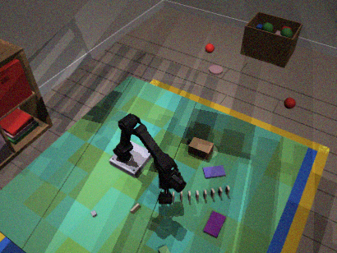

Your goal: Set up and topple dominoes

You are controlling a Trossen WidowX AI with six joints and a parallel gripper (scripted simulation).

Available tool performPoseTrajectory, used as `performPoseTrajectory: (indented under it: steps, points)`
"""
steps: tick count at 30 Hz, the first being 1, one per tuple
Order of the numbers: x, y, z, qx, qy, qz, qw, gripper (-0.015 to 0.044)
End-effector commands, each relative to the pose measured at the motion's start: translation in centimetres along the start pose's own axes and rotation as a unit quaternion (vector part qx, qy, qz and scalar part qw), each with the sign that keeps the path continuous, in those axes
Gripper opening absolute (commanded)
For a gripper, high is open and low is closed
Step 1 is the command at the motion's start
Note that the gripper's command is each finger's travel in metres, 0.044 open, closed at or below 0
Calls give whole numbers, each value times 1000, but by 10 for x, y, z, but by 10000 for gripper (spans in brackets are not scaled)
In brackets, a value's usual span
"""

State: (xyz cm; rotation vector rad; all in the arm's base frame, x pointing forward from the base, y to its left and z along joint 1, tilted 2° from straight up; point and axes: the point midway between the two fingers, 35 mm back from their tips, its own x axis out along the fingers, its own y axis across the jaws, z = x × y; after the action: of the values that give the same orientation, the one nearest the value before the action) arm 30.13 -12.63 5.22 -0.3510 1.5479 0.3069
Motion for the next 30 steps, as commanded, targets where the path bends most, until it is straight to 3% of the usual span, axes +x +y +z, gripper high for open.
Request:
performPoseTrajectory:
  steps: [1,5,12,19,25,30]
  points:
    - [-57,-6,6,0,-12,-13,1000,440]
    - [-111,1,0,1,-12,-12,1000,440]
    - [-114,2,-1,1,-12,-12,1000,440]
    - [-84,-26,-51,-163,-7,-15,986,440]
    - [-52,-38,-111,-335,-1,-17,942,440]
    - [-38,-37,-137,-407,2,-16,913,440]
